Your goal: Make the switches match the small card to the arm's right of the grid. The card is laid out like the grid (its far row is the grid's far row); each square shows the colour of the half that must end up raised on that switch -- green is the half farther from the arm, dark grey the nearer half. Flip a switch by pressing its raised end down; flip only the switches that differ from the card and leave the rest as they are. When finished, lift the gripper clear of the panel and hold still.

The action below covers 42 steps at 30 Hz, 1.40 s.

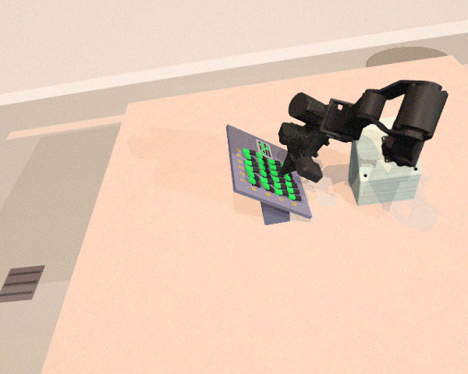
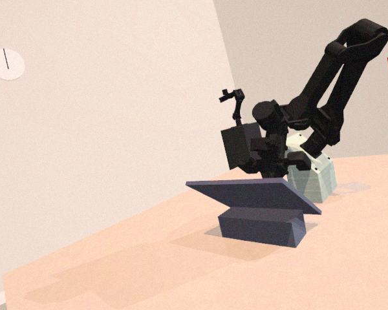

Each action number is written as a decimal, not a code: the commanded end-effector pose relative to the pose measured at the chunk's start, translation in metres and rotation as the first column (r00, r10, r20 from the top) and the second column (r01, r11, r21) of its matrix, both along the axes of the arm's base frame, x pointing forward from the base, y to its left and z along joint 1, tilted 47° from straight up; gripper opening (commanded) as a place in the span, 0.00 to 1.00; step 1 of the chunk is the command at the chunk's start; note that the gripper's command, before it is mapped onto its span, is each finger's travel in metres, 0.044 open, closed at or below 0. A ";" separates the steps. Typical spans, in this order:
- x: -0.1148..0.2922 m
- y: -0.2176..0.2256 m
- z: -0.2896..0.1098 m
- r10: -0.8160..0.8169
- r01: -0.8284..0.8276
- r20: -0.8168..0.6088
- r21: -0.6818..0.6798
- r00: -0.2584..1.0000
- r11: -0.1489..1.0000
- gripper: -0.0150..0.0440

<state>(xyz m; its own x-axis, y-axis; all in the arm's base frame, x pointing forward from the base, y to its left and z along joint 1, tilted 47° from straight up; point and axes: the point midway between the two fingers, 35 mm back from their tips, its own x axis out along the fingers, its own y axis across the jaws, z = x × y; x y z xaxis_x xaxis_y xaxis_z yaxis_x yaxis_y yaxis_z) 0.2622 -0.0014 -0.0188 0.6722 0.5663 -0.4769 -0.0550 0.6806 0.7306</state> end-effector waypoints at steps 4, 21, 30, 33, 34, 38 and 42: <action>0.000 0.000 -0.002 -0.005 0.005 -0.005 0.000 1.000 1.000 0.25; 0.002 0.001 -0.003 -0.005 0.005 -0.005 0.000 1.000 1.000 0.25; 0.003 0.002 -0.003 -0.005 0.005 -0.005 0.000 1.000 1.000 0.25; 0.003 0.002 -0.003 -0.005 0.005 -0.005 0.000 1.000 1.000 0.25; 0.003 0.002 -0.003 -0.005 0.005 -0.005 0.000 1.000 1.000 0.25; 0.003 0.003 -0.004 -0.005 0.005 -0.005 0.000 1.000 1.000 0.25; 0.003 0.002 -0.002 0.001 -0.001 0.001 -0.002 1.000 1.000 0.25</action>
<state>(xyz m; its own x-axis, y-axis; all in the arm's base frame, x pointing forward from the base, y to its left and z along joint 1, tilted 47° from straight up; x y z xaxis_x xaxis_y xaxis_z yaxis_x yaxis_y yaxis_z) 0.2659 0.0017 -0.0210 0.6733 0.5658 -0.4760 -0.0562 0.6811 0.7300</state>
